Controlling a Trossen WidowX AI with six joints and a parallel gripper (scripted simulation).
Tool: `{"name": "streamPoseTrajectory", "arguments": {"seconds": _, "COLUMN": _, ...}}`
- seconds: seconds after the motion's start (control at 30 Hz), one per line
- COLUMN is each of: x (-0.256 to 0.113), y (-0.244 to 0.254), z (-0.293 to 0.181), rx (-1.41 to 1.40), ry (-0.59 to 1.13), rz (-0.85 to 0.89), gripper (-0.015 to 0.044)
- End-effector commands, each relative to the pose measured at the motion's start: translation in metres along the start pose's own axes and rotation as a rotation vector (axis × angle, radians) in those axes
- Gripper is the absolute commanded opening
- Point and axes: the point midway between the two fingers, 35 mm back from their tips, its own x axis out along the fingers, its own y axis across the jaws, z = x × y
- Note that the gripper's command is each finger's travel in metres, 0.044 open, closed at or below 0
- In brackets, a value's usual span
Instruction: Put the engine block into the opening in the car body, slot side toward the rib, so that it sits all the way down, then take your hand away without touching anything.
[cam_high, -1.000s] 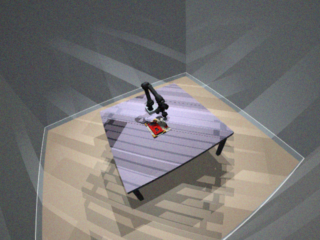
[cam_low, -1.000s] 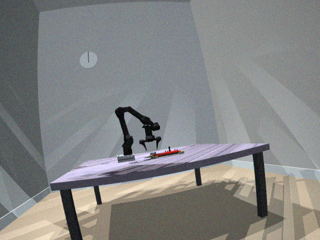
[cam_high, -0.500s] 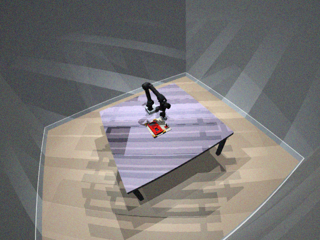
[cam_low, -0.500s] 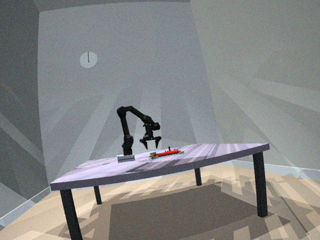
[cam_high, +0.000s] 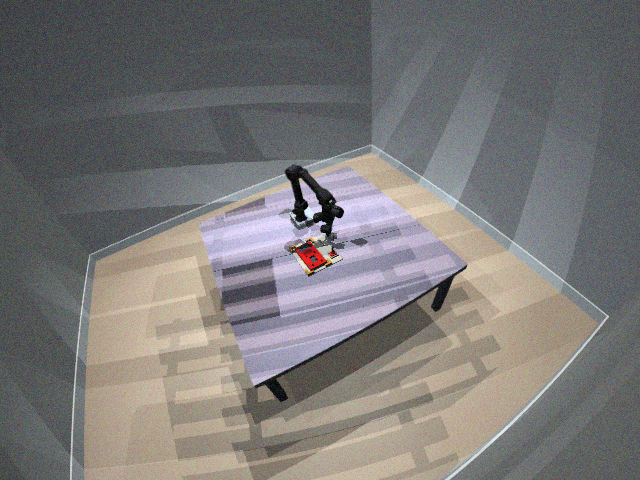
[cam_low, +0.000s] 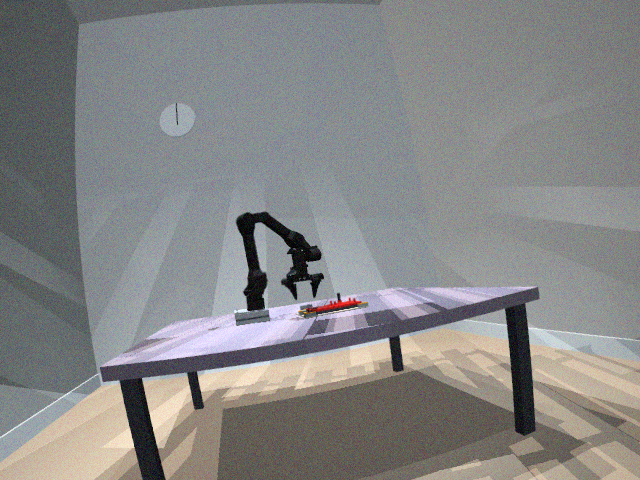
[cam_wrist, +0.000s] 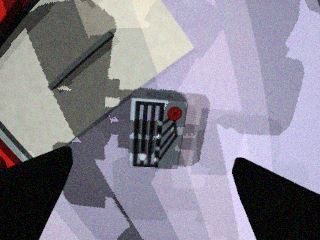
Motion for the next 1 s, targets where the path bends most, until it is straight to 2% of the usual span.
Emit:
{"name": "streamPoseTrajectory", "arguments": {"seconds": 0.0, "x": 0.01, "y": -0.001, "z": 0.001, "rx": 0.006, "ry": -0.011, "rz": 0.001, "gripper": 0.044}}
{"name": "streamPoseTrajectory", "arguments": {"seconds": 0.7, "x": 0.037, "y": -0.001, "z": 0.002, "rx": 0.006, "ry": -0.011, "rz": 0.001, "gripper": 0.044}}
{"name": "streamPoseTrajectory", "arguments": {"seconds": 0.97, "x": 0.037, "y": -0.001, "z": 0.002, "rx": 0.006, "ry": -0.011, "rz": 0.001, "gripper": 0.023}}
